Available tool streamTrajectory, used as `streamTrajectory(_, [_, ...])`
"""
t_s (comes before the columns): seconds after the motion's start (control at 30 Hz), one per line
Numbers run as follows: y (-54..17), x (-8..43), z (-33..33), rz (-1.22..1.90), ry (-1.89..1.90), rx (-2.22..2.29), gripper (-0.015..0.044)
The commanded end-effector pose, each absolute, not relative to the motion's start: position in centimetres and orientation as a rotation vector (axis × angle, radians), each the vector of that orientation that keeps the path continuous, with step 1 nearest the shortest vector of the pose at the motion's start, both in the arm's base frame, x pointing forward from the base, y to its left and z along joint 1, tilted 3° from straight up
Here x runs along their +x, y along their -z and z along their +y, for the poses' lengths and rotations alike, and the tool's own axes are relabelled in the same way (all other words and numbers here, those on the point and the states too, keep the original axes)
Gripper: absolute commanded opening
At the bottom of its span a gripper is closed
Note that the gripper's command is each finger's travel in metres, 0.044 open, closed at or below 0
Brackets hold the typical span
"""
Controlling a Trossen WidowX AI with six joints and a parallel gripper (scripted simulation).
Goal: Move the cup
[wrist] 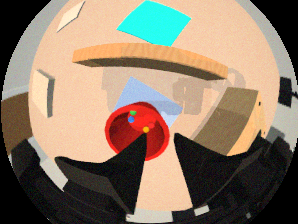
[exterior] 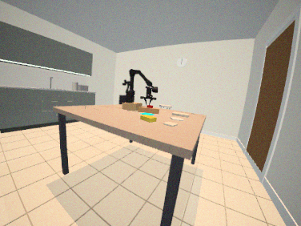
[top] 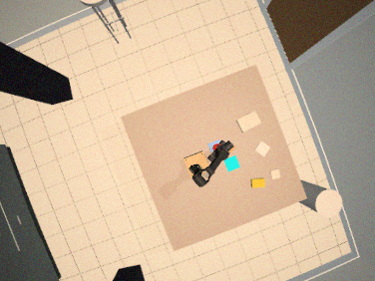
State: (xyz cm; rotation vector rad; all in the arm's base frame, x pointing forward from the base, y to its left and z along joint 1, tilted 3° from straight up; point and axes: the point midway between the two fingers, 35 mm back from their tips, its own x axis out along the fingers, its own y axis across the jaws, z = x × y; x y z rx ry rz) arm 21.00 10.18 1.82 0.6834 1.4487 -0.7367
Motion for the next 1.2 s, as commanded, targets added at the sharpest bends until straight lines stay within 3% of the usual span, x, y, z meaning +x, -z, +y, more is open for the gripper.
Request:
streamTrajectory(0.0, [-1.0,20.7,10.1,1.457,0.746,0.682,0.0148])
streamTrajectory(0.8, [1.8,20.4,9.9,1.458,0.746,0.681,0.0148])
streamTrajectory(0.93, [1.7,20.6,10.0,1.452,0.741,0.681,0.0043])
streamTrajectory(1.17, [1.7,20.6,10.0,1.452,0.741,0.681,0.0000])
